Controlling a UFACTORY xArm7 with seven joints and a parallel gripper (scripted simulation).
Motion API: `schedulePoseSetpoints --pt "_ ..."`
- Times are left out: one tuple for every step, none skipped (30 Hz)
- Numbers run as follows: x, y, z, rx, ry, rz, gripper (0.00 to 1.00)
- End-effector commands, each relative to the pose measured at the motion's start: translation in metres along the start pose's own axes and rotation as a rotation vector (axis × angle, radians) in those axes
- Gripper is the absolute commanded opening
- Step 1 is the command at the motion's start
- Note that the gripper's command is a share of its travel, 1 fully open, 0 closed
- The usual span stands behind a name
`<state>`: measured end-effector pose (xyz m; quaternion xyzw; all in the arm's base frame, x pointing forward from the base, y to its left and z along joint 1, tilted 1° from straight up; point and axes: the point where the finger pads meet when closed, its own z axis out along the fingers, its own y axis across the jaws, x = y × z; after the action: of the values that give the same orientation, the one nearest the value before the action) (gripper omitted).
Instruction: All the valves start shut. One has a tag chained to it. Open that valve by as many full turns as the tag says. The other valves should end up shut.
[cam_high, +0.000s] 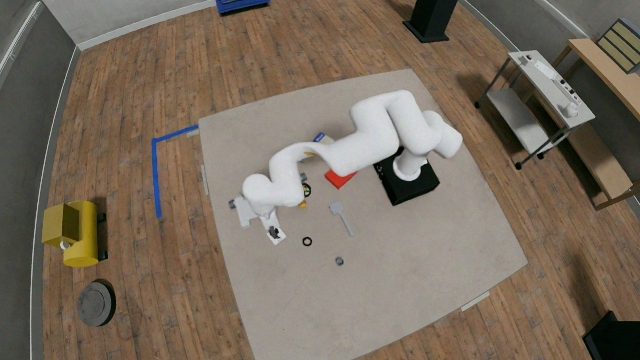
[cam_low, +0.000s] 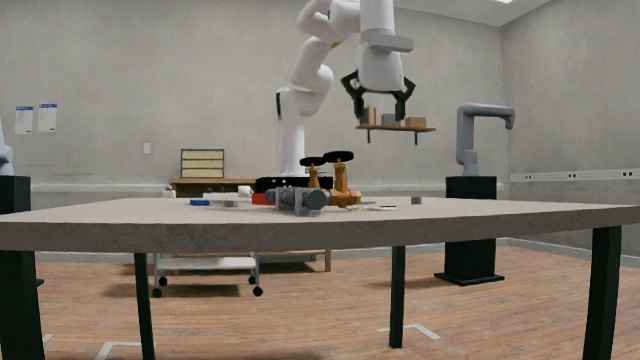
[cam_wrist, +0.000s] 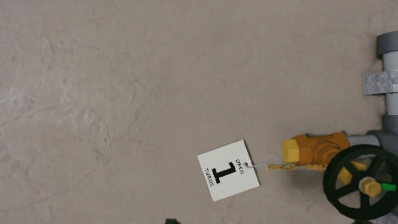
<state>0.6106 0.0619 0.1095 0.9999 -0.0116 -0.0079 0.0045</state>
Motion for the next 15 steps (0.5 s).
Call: schedulePoseSetpoints --pt "0.001 0.000 -0.003 0.001 0.005 0.000 1.00" --pt "0.001 0.000 -0.003 0.001 0.005 0.000 1.00" --pt "0.001 0.000 -0.003 0.001 0.005 0.000 1.00" --pt "0.001 0.000 -0.003 0.001 0.005 0.000 1.00" --pt "0.001 0.000 -0.003 0.001 0.005 0.000 1.00" --pt "0.001 0.000 -0.003 0.001 0.005 0.000 1.00" --pt "0.001 0.000 -0.003 0.001 0.005 0.000 1.00" --pt "0.001 0.000 -0.002 0.001 0.005 0.001 1.00" --pt "0.001 0.000 -0.002 0.001 0.005 0.001 1.00" --pt "0.001 0.000 -0.002 0.001 0.005 0.001 1.00" --pt "0.001 0.001 -0.002 0.002 0.006 0.008 1.00" --pt "0.002 0.002 -0.002 0.003 0.008 0.024 1.00" --pt "0.002 0.004 -0.001 0.007 0.010 0.054 1.00" --pt "0.002 0.007 0.000 0.011 0.015 0.098 1.00" --pt "0.002 0.011 0.001 0.018 0.020 0.158 1.00"
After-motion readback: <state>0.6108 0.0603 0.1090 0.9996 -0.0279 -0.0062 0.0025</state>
